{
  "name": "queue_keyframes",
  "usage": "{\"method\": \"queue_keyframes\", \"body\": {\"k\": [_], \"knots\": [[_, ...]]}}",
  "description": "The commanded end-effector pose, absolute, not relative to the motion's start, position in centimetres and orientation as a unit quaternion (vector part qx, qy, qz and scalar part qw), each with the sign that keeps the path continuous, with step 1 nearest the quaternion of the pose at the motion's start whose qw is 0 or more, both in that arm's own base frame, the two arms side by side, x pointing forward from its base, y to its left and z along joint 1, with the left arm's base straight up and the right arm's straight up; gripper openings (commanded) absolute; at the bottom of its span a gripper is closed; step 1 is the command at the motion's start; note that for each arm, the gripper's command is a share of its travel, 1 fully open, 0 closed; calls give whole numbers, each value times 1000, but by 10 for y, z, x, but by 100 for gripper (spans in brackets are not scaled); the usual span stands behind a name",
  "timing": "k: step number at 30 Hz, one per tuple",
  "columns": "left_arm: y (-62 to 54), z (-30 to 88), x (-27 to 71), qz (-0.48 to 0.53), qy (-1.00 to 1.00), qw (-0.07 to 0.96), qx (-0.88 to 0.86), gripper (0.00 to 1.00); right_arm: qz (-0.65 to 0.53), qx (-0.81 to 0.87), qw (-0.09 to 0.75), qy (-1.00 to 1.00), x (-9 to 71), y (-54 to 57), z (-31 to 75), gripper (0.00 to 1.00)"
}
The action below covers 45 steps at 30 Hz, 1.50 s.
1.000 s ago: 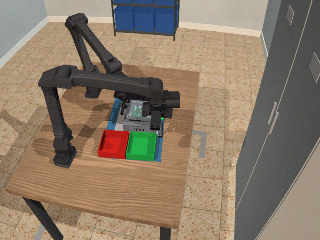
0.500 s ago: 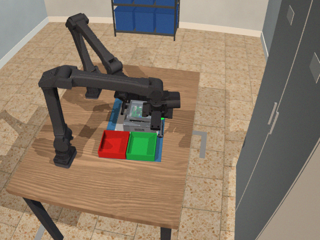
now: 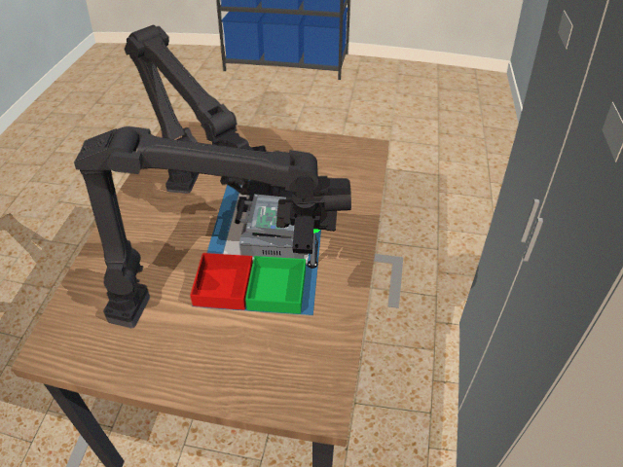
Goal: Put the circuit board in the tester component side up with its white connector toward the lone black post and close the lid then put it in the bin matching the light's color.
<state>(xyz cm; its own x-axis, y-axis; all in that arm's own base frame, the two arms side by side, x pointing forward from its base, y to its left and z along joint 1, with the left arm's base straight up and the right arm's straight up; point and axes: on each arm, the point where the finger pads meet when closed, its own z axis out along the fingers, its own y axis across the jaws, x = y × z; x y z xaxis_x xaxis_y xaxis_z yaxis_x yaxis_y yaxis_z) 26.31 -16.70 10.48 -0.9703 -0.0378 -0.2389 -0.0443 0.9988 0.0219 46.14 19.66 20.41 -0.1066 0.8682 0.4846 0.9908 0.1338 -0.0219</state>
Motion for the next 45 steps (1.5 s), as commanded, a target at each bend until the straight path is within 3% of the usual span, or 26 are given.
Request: {"method": "queue_keyframes", "body": {"k": [1, 4, 9, 10, 21, 23, 26, 29, 31, 45], "knots": [[-182, 141, 275, -6, 989, 145, -23, 0, -170, -635, 187, -730, 470, 198, 218, 100], [-181, 146, 273, -6, 989, 145, -23, 0, -170, -635, 187, -730, 470, 198, 218, 100], [-189, 171, 265, -7, 989, 145, -24, 57, -170, -635, 187, -730, 470, 198, 218, 100], [-188, 177, 263, -7, 989, 145, -24, 64, -170, -635, 187, -730, 470, 198, 218, 100], [-173, 142, 257, 20, 993, 113, -24, 64, -170, -635, 187, -730, 470, 198, 218, 100], [-175, 144, 256, 19, 993, 118, -5, 41, -180, -627, 180, -736, 475, 199, 229, 100], [-183, 144, 258, 21, 989, 135, 49, 38, -191, -597, 150, -765, 471, 199, 247, 100], [-188, 148, 263, 32, 980, 166, 102, 38, -193, -560, 75, -802, 477, 190, 268, 100], [-188, 148, 263, 32, 980, 166, 102, 38, -193, -560, 75, -802, 477, 190, 268, 100], [-212, 151, 275, 118, 903, 272, 312, 38, -111, -371, -266, -883, 487, 112, 340, 100]]}}
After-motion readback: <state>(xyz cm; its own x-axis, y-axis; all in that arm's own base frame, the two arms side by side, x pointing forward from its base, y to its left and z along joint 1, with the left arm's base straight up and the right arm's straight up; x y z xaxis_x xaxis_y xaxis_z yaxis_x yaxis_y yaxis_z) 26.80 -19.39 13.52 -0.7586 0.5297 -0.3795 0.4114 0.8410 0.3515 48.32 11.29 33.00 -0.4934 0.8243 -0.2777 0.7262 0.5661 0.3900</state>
